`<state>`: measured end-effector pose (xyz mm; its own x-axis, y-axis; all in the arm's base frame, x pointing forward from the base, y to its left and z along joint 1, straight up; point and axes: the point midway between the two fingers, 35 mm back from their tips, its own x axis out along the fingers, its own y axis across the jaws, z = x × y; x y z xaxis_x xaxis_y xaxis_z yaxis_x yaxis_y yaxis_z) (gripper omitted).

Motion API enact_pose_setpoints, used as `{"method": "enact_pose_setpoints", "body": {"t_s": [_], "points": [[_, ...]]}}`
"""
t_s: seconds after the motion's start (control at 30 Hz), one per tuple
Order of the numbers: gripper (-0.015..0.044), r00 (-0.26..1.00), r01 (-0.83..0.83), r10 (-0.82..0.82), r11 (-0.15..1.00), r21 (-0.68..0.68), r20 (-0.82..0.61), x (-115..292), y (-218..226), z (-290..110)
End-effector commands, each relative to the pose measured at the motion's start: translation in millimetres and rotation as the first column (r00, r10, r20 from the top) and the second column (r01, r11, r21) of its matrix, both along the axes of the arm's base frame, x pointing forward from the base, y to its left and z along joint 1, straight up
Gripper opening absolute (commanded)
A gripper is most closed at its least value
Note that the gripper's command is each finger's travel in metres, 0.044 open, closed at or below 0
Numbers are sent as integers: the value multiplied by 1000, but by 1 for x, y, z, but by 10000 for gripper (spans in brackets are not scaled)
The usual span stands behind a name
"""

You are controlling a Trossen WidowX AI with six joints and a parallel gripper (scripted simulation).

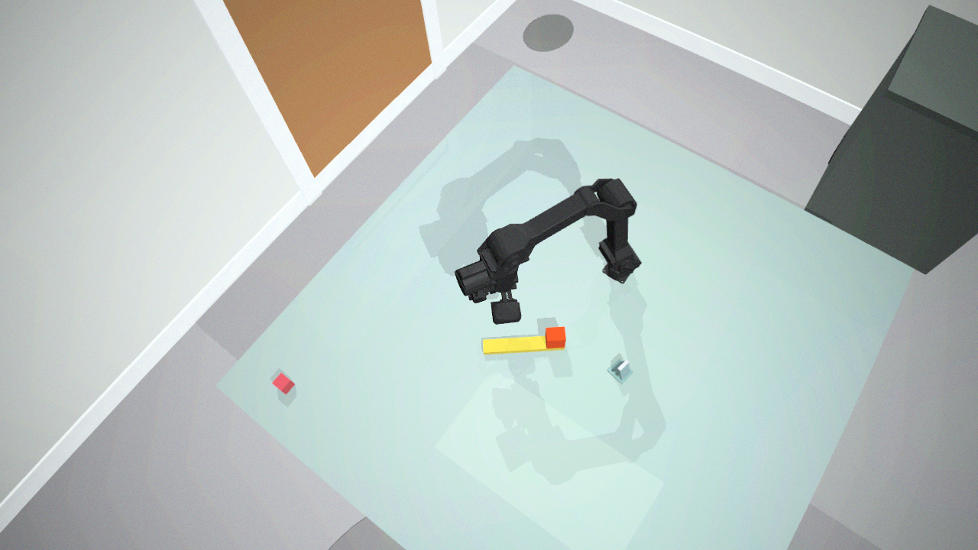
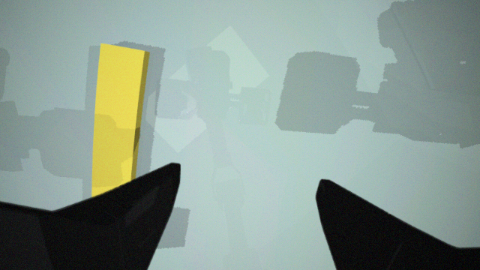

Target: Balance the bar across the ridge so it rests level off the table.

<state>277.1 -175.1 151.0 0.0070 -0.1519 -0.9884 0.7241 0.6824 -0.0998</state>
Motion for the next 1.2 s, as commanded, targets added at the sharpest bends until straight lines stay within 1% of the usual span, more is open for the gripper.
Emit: {"method": "enact_pose_setpoints", "body": {"t_s": [0.0, 0.47, 0.67, 0.8, 1.17], "points": [[315, 1000, 13, -14, 999, 31, 17, 13, 23, 6], [315, 997, 75, -79, 987, 142, 22, 36, 93, 21], [315, 996, 79, -83, 986, 147, 21, 38, 96, 19], [315, 996, 79, -83, 986, 147, 21, 41, 95, 0], [315, 996, 79, -83, 986, 147, 21, 40, 95, -72]]}}
